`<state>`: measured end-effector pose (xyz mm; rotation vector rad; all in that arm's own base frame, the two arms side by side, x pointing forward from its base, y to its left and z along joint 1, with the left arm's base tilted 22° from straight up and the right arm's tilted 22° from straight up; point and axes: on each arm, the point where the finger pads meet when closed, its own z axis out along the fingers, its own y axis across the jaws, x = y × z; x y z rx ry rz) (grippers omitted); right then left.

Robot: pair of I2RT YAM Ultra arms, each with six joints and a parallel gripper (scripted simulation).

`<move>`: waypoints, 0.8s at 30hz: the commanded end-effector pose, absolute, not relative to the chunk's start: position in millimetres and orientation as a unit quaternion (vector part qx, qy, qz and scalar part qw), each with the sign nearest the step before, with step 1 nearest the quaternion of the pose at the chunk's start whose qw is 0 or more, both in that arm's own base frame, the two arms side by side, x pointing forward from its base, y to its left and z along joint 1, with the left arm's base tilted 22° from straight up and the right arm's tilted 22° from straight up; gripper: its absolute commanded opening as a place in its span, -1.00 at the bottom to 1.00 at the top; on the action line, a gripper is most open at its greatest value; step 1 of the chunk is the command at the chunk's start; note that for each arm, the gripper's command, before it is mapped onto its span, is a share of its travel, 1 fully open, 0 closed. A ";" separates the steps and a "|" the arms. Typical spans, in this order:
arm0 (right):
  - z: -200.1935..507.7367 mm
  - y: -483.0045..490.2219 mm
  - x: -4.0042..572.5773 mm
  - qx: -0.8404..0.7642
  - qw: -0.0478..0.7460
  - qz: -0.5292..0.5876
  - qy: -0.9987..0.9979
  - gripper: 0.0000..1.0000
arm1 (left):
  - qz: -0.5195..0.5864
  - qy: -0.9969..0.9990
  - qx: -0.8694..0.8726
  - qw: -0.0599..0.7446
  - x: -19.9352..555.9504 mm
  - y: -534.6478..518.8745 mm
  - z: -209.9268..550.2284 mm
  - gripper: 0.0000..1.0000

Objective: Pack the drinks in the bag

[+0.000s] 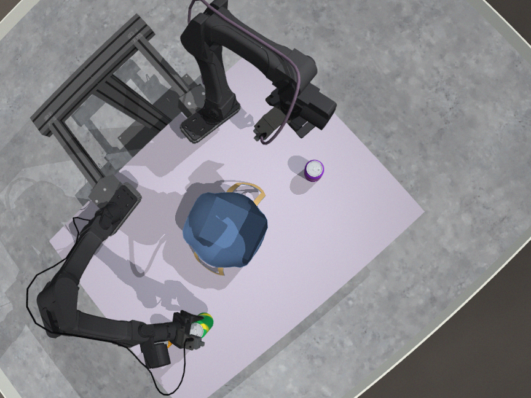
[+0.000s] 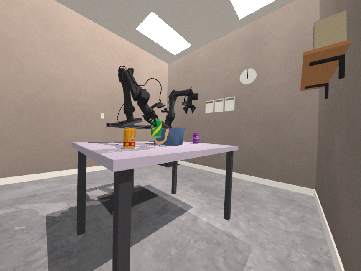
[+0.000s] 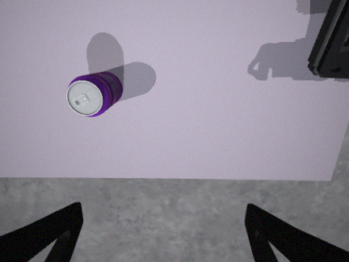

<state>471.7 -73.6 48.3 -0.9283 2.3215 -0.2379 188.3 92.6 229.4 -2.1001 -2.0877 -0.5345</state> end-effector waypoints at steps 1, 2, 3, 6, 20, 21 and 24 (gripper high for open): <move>98.0 -59.2 501.3 -0.367 0.376 -0.112 0.843 0.40 | -0.179 -0.693 -0.696 0.056 186.2 88.9 230.7 1.00; 97.3 -59.3 501.2 -0.368 0.376 -0.112 0.843 0.40 | -0.179 -0.693 -0.696 0.056 186.2 88.9 230.7 1.00; 96.6 -59.5 501.2 -0.369 0.376 -0.113 0.842 0.40 | -0.179 -0.693 -0.696 0.056 186.2 88.9 230.7 1.00; 90.4 -59.8 500.8 -0.370 0.373 -0.111 0.844 0.40 | -0.179 -0.693 -0.696 0.056 186.2 88.9 230.7 1.00; 66.8 -57.5 483.2 -0.371 0.356 -0.099 0.852 0.40 | -0.179 -0.693 -0.696 0.056 186.2 88.9 230.7 1.00; 71.6 -58.4 486.8 -0.371 0.361 -0.103 0.849 0.40 | -0.179 -0.693 -0.696 0.056 186.2 88.9 230.7 1.00; 78.3 -59.8 491.6 -0.371 0.367 -0.107 0.846 0.40 | -0.179 -0.693 -0.696 0.056 186.2 88.9 230.7 1.00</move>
